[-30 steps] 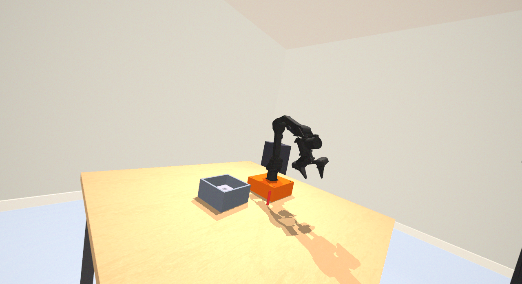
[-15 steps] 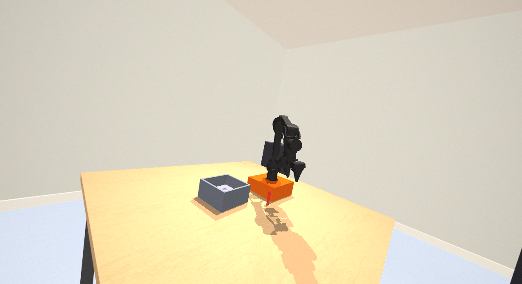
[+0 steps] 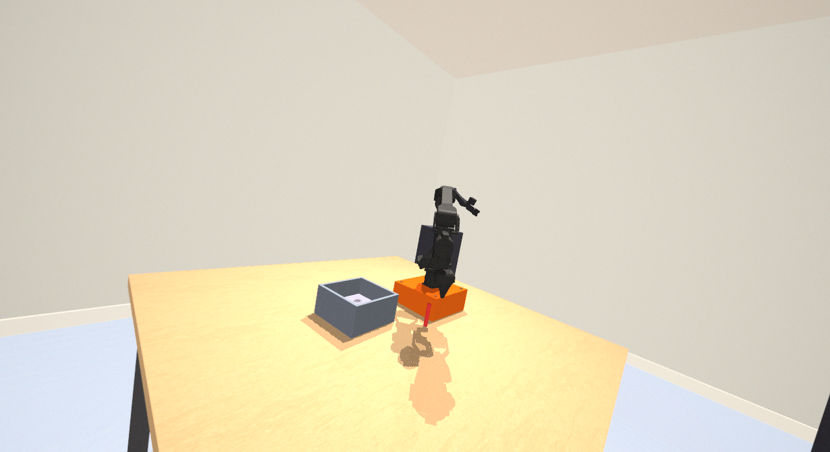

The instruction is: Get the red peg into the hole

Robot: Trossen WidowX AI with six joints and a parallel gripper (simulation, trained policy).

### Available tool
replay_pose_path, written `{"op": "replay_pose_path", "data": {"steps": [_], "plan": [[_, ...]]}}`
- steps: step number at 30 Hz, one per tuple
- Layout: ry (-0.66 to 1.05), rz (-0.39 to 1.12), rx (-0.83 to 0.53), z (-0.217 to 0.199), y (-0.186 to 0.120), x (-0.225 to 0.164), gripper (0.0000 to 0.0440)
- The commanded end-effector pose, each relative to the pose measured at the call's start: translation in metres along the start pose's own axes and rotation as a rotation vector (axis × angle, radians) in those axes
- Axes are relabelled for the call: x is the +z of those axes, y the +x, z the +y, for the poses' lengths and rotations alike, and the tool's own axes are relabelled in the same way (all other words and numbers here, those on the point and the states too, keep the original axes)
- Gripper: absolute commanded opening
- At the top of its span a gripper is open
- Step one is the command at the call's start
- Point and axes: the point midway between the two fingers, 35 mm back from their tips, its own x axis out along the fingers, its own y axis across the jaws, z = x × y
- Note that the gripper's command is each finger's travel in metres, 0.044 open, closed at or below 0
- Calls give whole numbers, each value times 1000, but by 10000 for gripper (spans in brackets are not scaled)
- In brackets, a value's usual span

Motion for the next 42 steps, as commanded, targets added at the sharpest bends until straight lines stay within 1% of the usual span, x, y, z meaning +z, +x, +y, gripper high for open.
{"op": "replay_pose_path", "data": {"steps": [1, 10, 23, 25, 27, 34, 40, 42], "plan": [[29, -12, -23, -4, 9, 7, 440], [59, -33, -44, -7, 37, 20, 440], [55, -66, -24, -2, 88, 33, 440], [49, -68, -26, -2, 94, 35, 431], [47, -67, -31, -3, 100, 36, 395], [49, -63, -68, -8, 120, 37, 212], [45, -59, -110, -12, 127, 37, 65], [41, -57, -125, -12, 129, 37, 22]]}}
